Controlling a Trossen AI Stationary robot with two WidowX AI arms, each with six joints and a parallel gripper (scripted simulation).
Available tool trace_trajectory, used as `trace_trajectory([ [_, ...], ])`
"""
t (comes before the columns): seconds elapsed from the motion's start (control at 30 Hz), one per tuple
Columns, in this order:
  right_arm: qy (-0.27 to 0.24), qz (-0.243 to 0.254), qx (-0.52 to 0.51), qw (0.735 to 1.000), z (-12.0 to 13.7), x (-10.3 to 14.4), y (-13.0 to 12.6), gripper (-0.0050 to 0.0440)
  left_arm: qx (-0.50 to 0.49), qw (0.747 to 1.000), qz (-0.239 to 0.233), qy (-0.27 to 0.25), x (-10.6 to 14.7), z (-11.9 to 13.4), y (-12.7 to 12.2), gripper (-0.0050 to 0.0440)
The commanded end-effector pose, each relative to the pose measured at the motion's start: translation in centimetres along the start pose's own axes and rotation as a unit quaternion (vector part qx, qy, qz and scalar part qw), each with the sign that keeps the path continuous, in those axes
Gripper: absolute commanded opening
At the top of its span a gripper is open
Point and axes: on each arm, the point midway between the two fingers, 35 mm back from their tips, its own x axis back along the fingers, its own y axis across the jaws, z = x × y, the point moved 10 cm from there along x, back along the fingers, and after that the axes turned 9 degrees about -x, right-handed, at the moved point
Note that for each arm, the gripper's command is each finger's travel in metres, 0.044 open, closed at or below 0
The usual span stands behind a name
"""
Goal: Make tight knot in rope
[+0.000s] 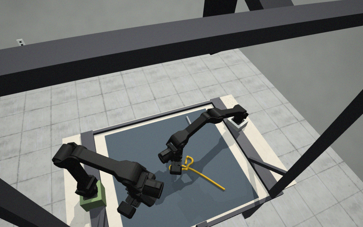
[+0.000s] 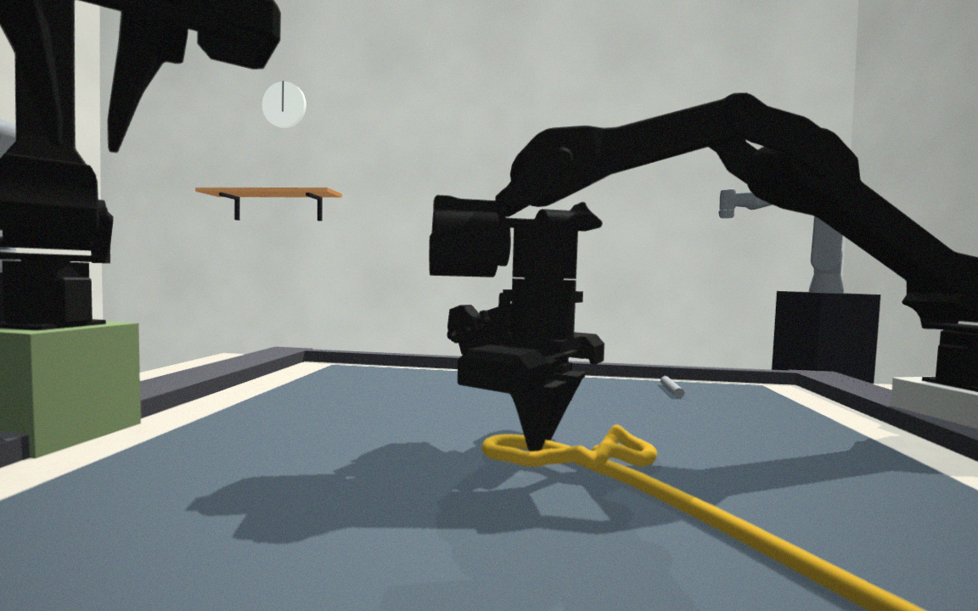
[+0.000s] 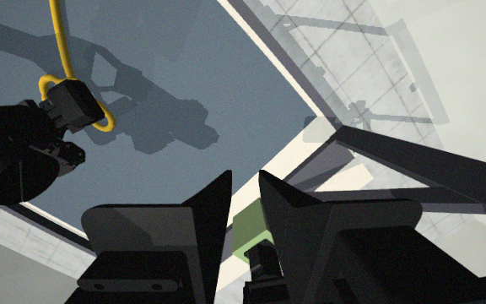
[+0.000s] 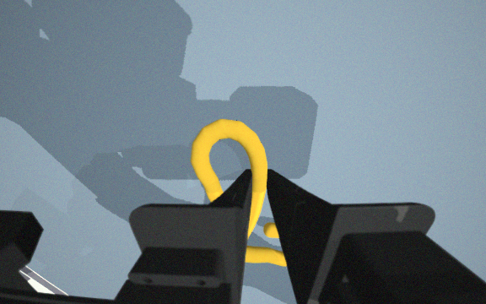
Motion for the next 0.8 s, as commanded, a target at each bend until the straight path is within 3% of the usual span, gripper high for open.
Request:
trace_trajectory([
  [0.0, -0.011, -0.013, 0.001, 1.000, -0.1, 1.3, 0.1, 0.0050, 0.001, 1.000, -0.005, -0.007, 0.5, 0.1, 0.0, 0.0100],
  [0.4, -0.011, -0.013, 0.001, 1.000, -0.1, 1.3, 0.1, 0.0050, 0.001, 1.000, -0.005, -0.007, 0.5, 0.1, 0.0, 0.0100],
  [0.77, -0.016, -0.019, 0.001, 1.000, 0.0, 3.2, -0.1, 0.0050, 0.001, 1.000, -0.005, -0.007, 0.5, 0.1, 0.0, 0.0100],
])
